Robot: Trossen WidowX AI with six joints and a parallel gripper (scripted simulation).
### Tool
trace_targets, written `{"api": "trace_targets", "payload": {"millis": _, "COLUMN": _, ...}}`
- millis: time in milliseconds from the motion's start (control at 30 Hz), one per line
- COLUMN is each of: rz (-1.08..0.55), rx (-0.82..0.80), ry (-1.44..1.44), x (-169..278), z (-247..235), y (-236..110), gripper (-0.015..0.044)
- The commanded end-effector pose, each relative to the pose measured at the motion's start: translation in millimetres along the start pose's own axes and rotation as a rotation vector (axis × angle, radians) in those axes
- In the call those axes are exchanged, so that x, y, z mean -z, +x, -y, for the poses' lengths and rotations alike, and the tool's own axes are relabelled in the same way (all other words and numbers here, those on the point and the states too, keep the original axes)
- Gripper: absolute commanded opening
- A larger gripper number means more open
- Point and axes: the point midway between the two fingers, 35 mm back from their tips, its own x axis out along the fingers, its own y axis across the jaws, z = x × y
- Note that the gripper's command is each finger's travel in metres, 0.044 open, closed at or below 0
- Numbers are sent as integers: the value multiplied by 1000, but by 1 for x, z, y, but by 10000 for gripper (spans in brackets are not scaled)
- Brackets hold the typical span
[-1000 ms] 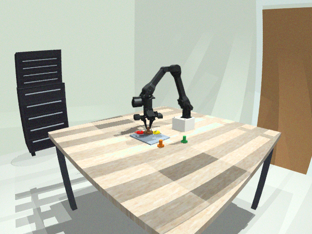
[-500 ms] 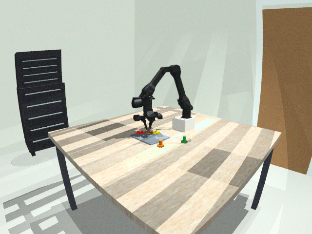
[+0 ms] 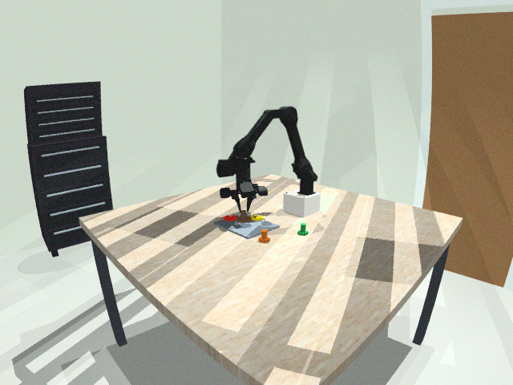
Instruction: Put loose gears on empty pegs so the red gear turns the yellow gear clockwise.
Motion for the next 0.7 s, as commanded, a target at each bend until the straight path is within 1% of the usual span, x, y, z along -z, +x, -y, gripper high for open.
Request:
{"api": "trace_targets", "payload": {"millis": 0, "rz": 2, "rx": 8, "ry": -3, "x": -1, "z": 2, "y": -16, "gripper": 140}}
{"api": "trace_targets", "payload": {"millis": 133, "rz": 3, "rx": 8, "ry": -3, "x": -1, "z": 1, "y": -43, "gripper": 140}}
{"api": "trace_targets", "payload": {"millis": 267, "rz": 3, "rx": 8, "ry": -3, "x": -1, "z": 1, "y": -45, "gripper": 140}}
{"api": "trace_targets", "payload": {"millis": 300, "rz": 3, "rx": 10, "ry": -4, "x": -1, "z": 2, "y": -40, "gripper": 166}}
{"api": "trace_targets", "payload": {"millis": 433, "rz": 3, "rx": 10, "ry": -4, "x": 1, "z": -2, "y": -86, "gripper": 271}}
{"api": "trace_targets", "payload": {"millis": 633, "rz": 3, "rx": 10, "ry": -4, "x": 1, "z": -3, "y": -89, "gripper": 429}}
{"api": "trace_targets", "payload": {"millis": 667, "rz": 3, "rx": 10, "ry": -4, "x": 1, "z": -3, "y": -89, "gripper": 440}}
